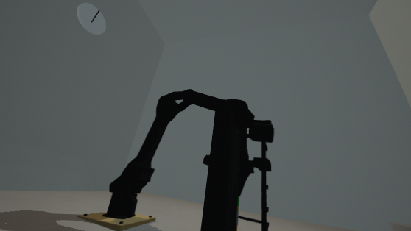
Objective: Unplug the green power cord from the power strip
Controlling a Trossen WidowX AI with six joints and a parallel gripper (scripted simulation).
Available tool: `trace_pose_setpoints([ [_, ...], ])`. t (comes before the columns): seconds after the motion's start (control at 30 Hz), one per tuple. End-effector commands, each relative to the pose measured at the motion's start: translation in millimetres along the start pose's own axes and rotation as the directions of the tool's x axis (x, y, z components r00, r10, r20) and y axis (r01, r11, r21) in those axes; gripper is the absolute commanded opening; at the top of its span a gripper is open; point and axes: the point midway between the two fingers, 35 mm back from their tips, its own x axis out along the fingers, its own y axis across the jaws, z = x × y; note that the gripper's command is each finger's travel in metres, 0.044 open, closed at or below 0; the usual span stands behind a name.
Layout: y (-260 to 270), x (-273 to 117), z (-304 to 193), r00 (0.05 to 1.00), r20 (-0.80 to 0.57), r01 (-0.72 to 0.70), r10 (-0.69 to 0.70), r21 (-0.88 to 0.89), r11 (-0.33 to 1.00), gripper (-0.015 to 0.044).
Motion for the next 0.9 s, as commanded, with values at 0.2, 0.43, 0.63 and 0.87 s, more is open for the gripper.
trace_pose_setpoints([
  [0.2,-1.1,-0.4,9.9,1.0,0.001,0.0,0.0,0.0,1.0,0.0],
  [0.43,-1.7,-0.6,21.0,1.0,0.001,0.0,0.0,-0.001,1.0,0.0],
  [0.63,-1.7,-0.7,30.6,1.0,0.002,0.0,0.0,-0.001,1.0,0.0],
  [0.87,-0.4,-1.0,41.8,1.0,0.003,0.0,0.0,-0.001,1.0,0.0],
])
